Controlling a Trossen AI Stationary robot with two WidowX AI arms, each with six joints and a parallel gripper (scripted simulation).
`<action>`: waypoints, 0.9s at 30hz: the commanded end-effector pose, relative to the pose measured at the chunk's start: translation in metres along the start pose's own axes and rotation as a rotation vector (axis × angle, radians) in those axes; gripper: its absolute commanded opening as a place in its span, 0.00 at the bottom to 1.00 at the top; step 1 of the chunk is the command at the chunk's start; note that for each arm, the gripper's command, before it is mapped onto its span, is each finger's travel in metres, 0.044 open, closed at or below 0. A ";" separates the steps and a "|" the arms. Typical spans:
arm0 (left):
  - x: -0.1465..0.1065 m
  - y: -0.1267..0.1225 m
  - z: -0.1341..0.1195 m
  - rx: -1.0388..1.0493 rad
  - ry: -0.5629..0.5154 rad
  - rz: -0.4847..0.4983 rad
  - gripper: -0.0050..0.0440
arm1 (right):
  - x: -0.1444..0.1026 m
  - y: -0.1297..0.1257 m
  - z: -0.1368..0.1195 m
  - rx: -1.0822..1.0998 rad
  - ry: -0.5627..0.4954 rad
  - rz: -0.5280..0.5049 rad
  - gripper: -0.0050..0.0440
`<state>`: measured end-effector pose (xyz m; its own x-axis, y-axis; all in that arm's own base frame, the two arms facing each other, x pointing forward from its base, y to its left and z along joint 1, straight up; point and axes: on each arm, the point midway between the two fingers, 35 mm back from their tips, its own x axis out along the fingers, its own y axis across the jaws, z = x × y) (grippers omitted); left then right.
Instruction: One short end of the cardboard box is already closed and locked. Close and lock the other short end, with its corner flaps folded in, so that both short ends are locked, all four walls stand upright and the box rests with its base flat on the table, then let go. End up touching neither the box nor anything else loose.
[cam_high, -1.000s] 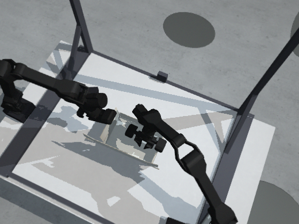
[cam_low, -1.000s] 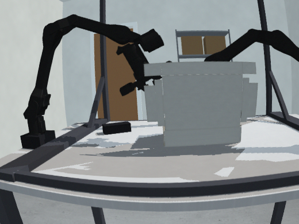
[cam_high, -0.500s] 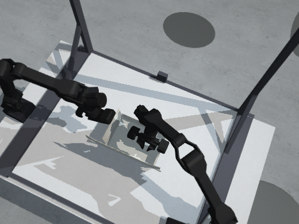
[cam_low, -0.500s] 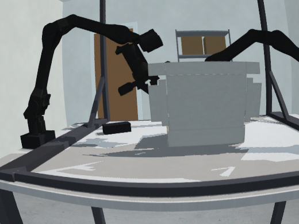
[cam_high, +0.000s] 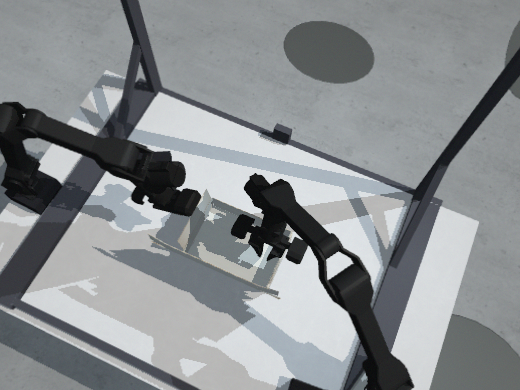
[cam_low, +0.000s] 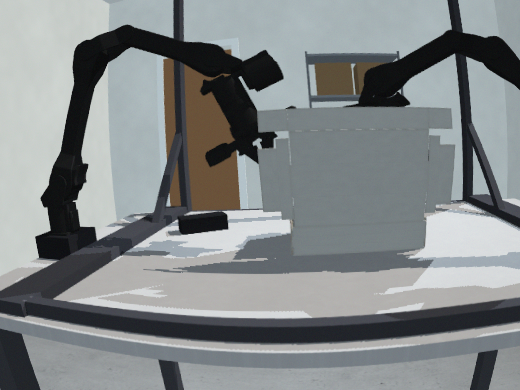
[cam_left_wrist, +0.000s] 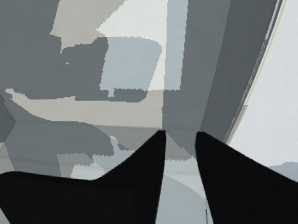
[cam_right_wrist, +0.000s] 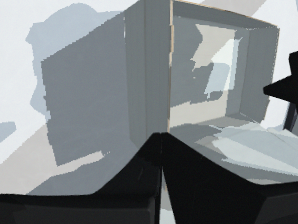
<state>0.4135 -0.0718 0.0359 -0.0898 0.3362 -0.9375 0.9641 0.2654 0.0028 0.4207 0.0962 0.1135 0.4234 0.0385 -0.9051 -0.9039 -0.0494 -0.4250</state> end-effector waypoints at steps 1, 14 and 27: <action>-0.013 0.003 -0.001 0.018 -0.025 0.036 0.22 | -0.008 -0.006 0.001 0.002 -0.004 -0.021 0.10; -0.035 -0.005 0.042 0.762 -0.120 0.247 0.22 | -0.003 -0.003 0.001 0.003 -0.002 0.070 0.10; -0.055 -0.016 0.073 1.408 -0.083 0.475 0.22 | 0.001 0.000 0.001 0.005 0.000 0.140 0.10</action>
<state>0.4196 -0.1502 0.0439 0.1927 0.1402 -0.9712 0.5011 -0.8650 -0.0255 0.4174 0.0954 0.1084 0.2946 0.0239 -0.9553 -0.9538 -0.0542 -0.2955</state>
